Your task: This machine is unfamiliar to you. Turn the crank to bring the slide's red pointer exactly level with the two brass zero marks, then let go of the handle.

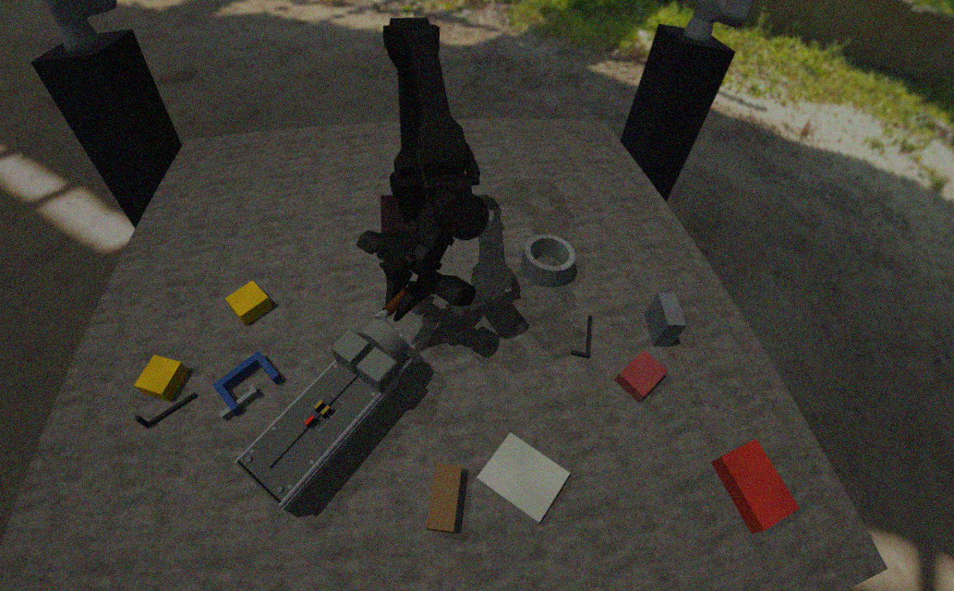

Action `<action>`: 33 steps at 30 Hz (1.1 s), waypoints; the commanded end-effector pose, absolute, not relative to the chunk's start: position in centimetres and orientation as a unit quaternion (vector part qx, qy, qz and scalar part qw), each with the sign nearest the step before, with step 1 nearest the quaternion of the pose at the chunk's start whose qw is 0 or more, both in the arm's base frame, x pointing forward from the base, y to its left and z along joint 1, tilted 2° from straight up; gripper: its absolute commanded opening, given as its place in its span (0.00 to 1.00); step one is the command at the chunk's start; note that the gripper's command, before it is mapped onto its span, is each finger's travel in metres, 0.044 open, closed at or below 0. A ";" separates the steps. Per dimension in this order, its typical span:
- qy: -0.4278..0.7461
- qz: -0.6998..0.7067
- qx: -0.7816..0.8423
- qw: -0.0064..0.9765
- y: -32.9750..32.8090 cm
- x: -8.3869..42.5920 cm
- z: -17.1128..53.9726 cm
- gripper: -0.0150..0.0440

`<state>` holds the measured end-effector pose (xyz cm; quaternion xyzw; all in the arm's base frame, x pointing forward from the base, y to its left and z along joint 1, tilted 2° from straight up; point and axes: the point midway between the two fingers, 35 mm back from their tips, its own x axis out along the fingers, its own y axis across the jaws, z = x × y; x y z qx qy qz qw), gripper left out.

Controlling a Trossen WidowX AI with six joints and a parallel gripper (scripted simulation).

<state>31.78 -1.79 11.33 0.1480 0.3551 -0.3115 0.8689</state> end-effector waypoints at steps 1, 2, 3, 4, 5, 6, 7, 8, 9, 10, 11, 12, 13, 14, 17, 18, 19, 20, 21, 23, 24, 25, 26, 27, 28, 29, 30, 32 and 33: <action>0.349 -0.305 0.151 0.873 -1.2 32.2 12.0 0.25; 0.349 -0.305 0.151 0.873 -1.2 32.2 12.0 0.25; 0.349 -0.305 0.151 0.873 -1.2 32.2 12.0 0.25; 0.349 -0.305 0.151 0.873 -1.2 32.2 12.0 0.25; 0.349 -0.305 0.151 0.873 -1.2 32.2 12.0 0.25; 0.349 -0.305 0.151 0.873 -1.2 32.2 12.0 0.25; 0.349 -0.305 0.151 0.873 -1.2 32.3 12.0 0.25; 0.349 -0.305 0.151 0.873 -1.2 32.3 12.0 0.25; 0.349 -0.305 0.151 0.873 -1.1 32.3 12.0 0.25; 0.349 -0.305 0.151 0.873 -1.1 32.3 12.0 0.25; 0.349 -0.305 0.151 0.873 -1.1 32.3 12.0 0.25; 0.349 -0.305 0.151 0.873 -1.1 32.3 12.0 0.25; 0.349 -0.305 0.151 0.873 -1.1 32.3 12.0 0.25; 0.349 -0.305 0.151 0.873 -1.1 32.3 12.0 0.25; 0.349 -0.305 0.151 0.873 -1.1 32.3 12.0 0.25; 0.349 -0.305 0.151 0.873 -1.1 32.3 12.0 0.25; 0.349 -0.305 0.151 0.873 -1.1 32.3 12.0 0.25; 0.349 -0.305 0.151 0.873 -1.1 32.3 12.0 0.25; 0.349 -0.305 0.151 0.873 -1.0 32.3 12.0 0.25; 0.349 -0.305 0.151 0.873 -1.0 32.4 12.0 0.25; 0.349 -0.305 0.151 0.873 -1.0 32.4 12.0 0.25; 0.349 -0.305 0.151 0.873 -1.0 32.4 12.0 0.25; 0.349 -0.305 0.151 0.873 -1.0 32.4 12.0 0.25; 0.349 -0.305 0.151 0.873 -1.0 32.4 12.0 0.25; 0.349 -0.305 0.151 0.873 -1.0 32.4 12.0 0.25; 0.349 -0.305 0.151 0.873 -1.0 32.4 12.0 0.25; 0.349 -0.305 0.151 0.873 -1.0 32.4 12.0 0.25; 0.349 -0.305 0.151 0.873 -1.0 32.4 12.0 0.25; 0.349 -0.305 0.151 0.873 -1.0 32.4 12.0 0.25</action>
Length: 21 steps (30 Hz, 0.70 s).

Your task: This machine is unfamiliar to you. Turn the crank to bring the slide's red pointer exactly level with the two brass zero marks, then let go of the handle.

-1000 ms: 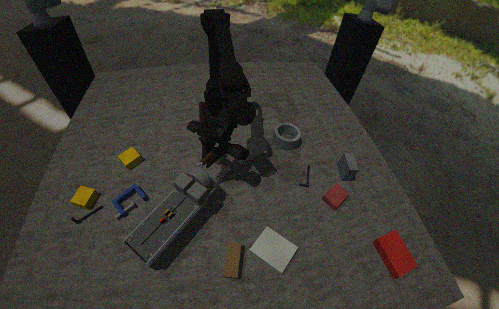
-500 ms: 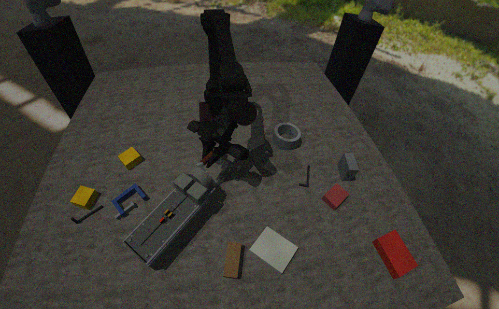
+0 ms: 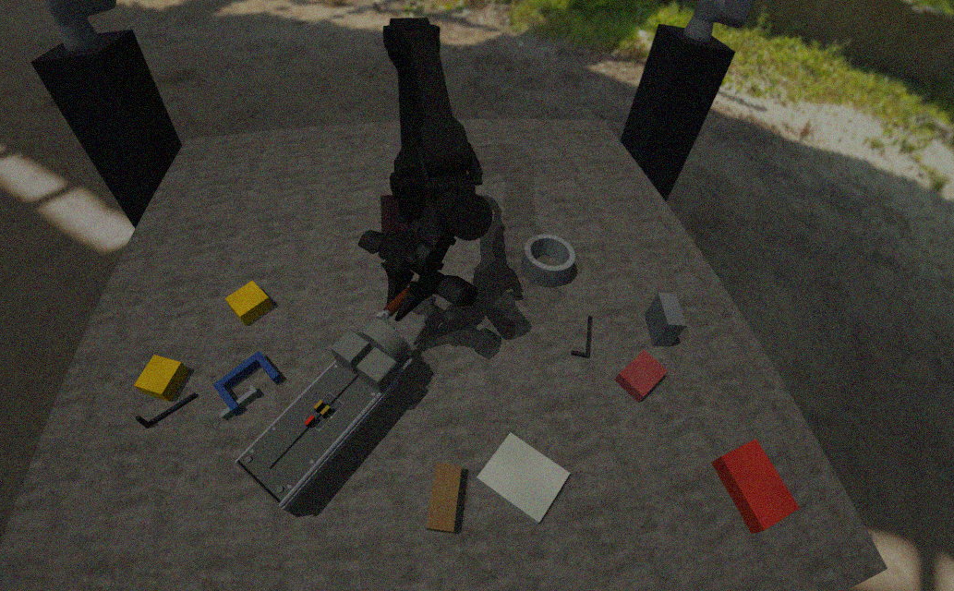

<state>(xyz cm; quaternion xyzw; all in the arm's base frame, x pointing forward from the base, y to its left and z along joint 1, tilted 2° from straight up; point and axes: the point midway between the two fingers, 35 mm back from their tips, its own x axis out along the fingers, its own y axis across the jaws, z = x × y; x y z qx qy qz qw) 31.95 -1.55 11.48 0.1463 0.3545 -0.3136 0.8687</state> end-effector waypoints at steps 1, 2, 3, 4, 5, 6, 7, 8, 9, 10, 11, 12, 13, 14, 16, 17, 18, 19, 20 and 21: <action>0.349 -0.305 0.151 0.873 -1.0 32.4 12.0 0.25; 0.349 -0.305 0.151 0.873 -1.0 32.4 12.0 0.25; 0.349 -0.305 0.151 0.873 -0.9 32.4 12.0 0.25; 0.349 -0.305 0.151 0.873 -0.9 32.4 12.0 0.25; 0.349 -0.305 0.151 0.873 -0.9 32.4 12.0 0.25; 0.349 -0.305 0.151 0.873 -0.9 32.4 12.0 0.25; 0.349 -0.305 0.151 0.873 -0.9 32.4 12.0 0.25; 0.349 -0.305 0.151 0.873 -0.9 32.4 12.0 0.25; 0.349 -0.305 0.151 0.873 -0.9 32.5 12.0 0.25; 0.349 -0.305 0.151 0.873 -0.9 32.5 12.0 0.25; 0.349 -0.305 0.151 0.873 -0.9 32.5 12.0 0.25; 0.349 -0.305 0.151 0.873 -0.9 32.5 12.0 0.25; 0.349 -0.305 0.151 0.873 -0.9 32.5 12.0 0.25; 0.349 -0.305 0.151 0.873 -0.9 32.5 12.0 0.25; 0.349 -0.305 0.151 0.873 -0.9 32.5 12.0 0.25; 0.349 -0.305 0.151 0.873 -0.9 32.5 12.0 0.25; 0.349 -0.305 0.151 0.873 -0.9 32.5 12.0 0.25; 0.349 -0.305 0.151 0.873 -0.8 32.5 12.0 0.25; 0.349 -0.305 0.151 0.873 -0.8 32.5 12.0 0.25; 0.349 -0.305 0.151 0.873 -0.8 32.5 12.0 0.25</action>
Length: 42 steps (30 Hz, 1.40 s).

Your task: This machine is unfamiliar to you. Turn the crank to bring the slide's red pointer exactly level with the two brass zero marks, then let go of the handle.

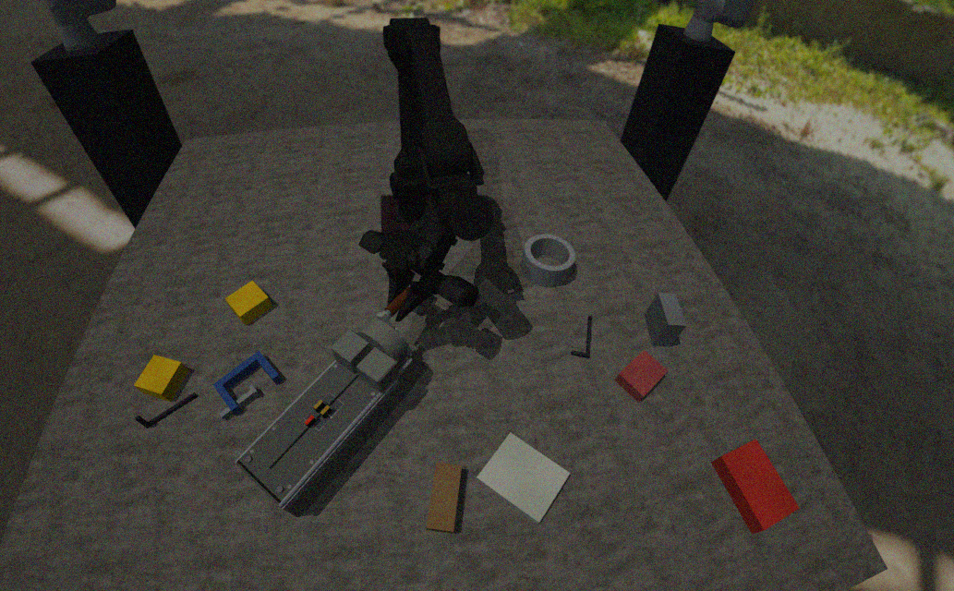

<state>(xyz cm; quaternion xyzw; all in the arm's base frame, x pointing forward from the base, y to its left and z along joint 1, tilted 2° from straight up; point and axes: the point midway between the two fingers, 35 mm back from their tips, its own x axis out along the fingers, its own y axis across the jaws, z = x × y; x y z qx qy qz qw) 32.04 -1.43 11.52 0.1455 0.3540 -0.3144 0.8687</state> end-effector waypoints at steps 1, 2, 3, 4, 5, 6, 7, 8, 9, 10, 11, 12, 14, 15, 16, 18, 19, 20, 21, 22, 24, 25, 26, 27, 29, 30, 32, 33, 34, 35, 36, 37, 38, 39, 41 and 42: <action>0.349 -0.305 0.151 0.873 -0.8 32.5 12.0 0.25; 0.349 -0.305 0.151 0.873 -0.8 32.5 12.0 0.25; 0.349 -0.305 0.151 0.873 -0.8 32.5 12.0 0.25; 0.349 -0.305 0.151 0.873 -0.8 32.5 12.0 0.25; 0.349 -0.305 0.151 0.873 -0.8 32.5 12.0 0.25; 0.349 -0.305 0.151 0.873 -0.8 32.6 12.0 0.25; 0.349 -0.305 0.151 0.873 -0.8 32.6 12.0 0.25; 0.349 -0.305 0.151 0.873 -0.8 32.6 12.0 0.25; 0.349 -0.305 0.151 0.873 -0.8 32.6 12.0 0.25; 0.349 -0.305 0.151 0.873 -0.8 32.6 12.0 0.25; 0.349 -0.305 0.151 0.873 -0.8 32.6 12.0 0.25; 0.349 -0.305 0.151 0.873 -0.7 32.6 12.0 0.25; 0.349 -0.305 0.151 0.873 -0.7 32.6 12.0 0.25; 0.349 -0.305 0.151 0.873 -0.7 32.6 12.0 0.25; 0.349 -0.305 0.151 0.873 -0.7 32.6 12.0 0.25; 0.349 -0.305 0.151 0.873 -0.7 32.6 12.0 0.25; 0.349 -0.305 0.151 0.873 -0.7 32.6 12.0 0.25; 0.349 -0.305 0.151 0.873 -0.7 32.6 12.0 0.25; 0.349 -0.305 0.151 0.873 -0.7 32.6 12.0 0.25; 0.349 -0.305 0.151 0.873 -0.7 32.6 12.0 0.25; 0.349 -0.305 0.151 0.873 -0.7 32.7 12.0 0.25; 0.349 -0.305 0.152 0.873 -0.6 32.7 12.0 0.25; 0.349 -0.305 0.152 0.873 -0.6 32.7 12.0 0.25; 0.349 -0.305 0.152 0.873 -0.6 32.7 12.0 0.25; 0.349 -0.305 0.152 0.873 -0.6 32.7 12.0 0.25; 0.349 -0.305 0.152 0.873 -0.6 32.7 12.0 0.25; 0.349 -0.305 0.152 0.873 -0.6 32.7 12.0 0.25; 0.349 -0.305 0.152 0.873 -0.6 32.7 12.0 0.25; 0.349 -0.305 0.152 0.873 -0.6 32.8 12.0 0.25; 0.349 -0.305 0.152 0.873 -0.5 32.8 12.0 0.25; 0.349 -0.305 0.152 0.873 -0.5 32.8 12.0 0.25; 0.349 -0.305 0.152 0.873 -0.5 32.8 12.0 0.25; 0.349 -0.305 0.152 0.873 -0.5 32.8 12.0 0.25; 0.349 -0.305 0.152 0.873 -0.5 32.8 12.0 0.25; 0.349 -0.305 0.152 0.873 -0.5 32.8 12.0 0.25; 0.349 -0.305 0.152 0.873 -0.4 32.8 12.0 0.25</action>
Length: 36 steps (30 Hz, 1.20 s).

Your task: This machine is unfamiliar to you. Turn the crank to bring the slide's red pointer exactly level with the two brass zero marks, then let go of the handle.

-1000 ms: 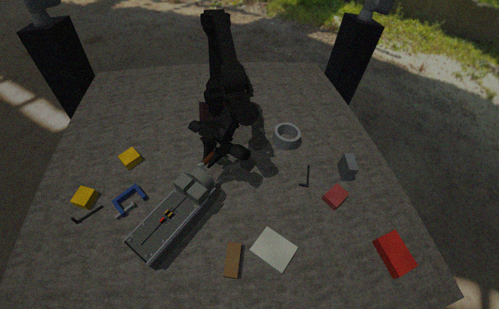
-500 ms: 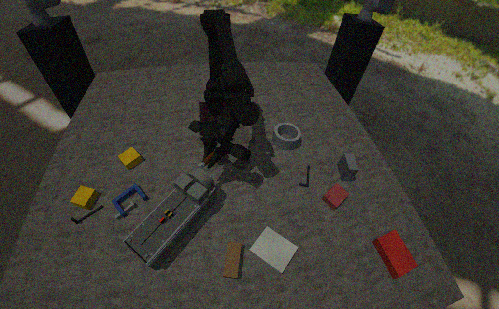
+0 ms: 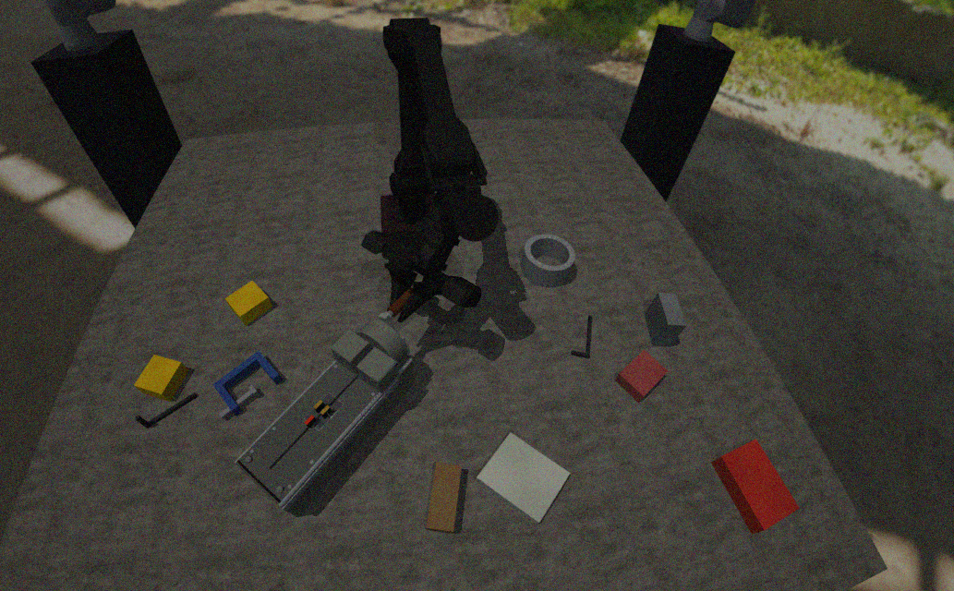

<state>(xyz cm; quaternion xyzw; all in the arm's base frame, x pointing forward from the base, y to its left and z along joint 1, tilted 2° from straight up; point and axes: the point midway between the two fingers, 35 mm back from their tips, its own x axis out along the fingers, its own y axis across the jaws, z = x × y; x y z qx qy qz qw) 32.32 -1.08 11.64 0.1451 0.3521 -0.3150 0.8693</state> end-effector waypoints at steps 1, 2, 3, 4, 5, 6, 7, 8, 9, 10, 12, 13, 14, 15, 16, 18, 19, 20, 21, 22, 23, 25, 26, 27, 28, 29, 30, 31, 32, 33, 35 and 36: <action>0.349 -0.305 0.152 0.873 -0.4 32.9 12.0 0.25; 0.349 -0.305 0.152 0.873 -0.4 32.9 12.0 0.25; 0.349 -0.305 0.152 0.873 -0.4 32.9 12.0 0.25; 0.349 -0.305 0.152 0.873 -0.4 32.9 12.0 0.25; 0.349 -0.305 0.152 0.873 -0.3 32.9 12.0 0.25; 0.349 -0.305 0.152 0.873 -0.3 32.9 12.0 0.25; 0.349 -0.305 0.152 0.873 -0.3 33.0 12.0 0.25; 0.349 -0.305 0.152 0.873 -0.3 33.0 12.0 0.25; 0.349 -0.305 0.152 0.873 -0.3 33.0 12.0 0.25; 0.349 -0.305 0.152 0.873 -0.2 33.0 12.0 0.25; 0.349 -0.305 0.152 0.873 -0.2 33.1 12.0 0.25; 0.349 -0.305 0.152 0.873 -0.2 33.1 12.0 0.25; 0.349 -0.305 0.152 0.873 -0.1 33.1 12.0 0.25; 0.349 -0.305 0.152 0.873 -0.1 33.1 12.0 0.25; 0.349 -0.305 0.152 0.873 -0.1 33.1 12.0 0.25; 0.349 -0.305 0.152 0.873 0.0 33.2 12.0 0.25; 0.349 -0.305 0.152 0.873 0.0 33.2 12.0 0.25; 0.349 -0.305 0.152 0.873 0.0 33.2 11.9 0.25; 0.349 -0.305 0.152 0.873 0.1 33.3 11.9 0.25; 0.349 -0.305 0.152 0.873 0.1 33.3 11.9 0.25; 0.349 -0.305 0.152 0.873 0.1 33.3 11.9 0.25; 0.349 -0.305 0.152 0.873 0.2 33.4 11.9 0.25; 0.349 -0.305 0.152 0.873 0.3 33.4 11.9 0.25; 0.349 -0.305 0.152 0.873 0.3 33.5 11.9 0.25; 0.349 -0.305 0.152 0.873 0.3 33.5 11.9 0.25; 0.349 -0.305 0.152 0.873 0.4 33.5 11.8 0.25; 0.349 -0.305 0.152 0.873 0.4 33.6 11.8 0.25; 0.349 -0.305 0.152 0.873 0.5 33.6 11.8 0.25; 0.349 -0.305 0.152 0.873 0.5 33.6 11.8 0.25; 0.349 -0.305 0.152 0.873 0.5 33.7 11.8 0.25; 0.349 -0.305 0.152 0.873 0.6 33.7 11.7 0.25; 0.349 -0.305 0.152 0.873 0.7 33.8 11.7 0.25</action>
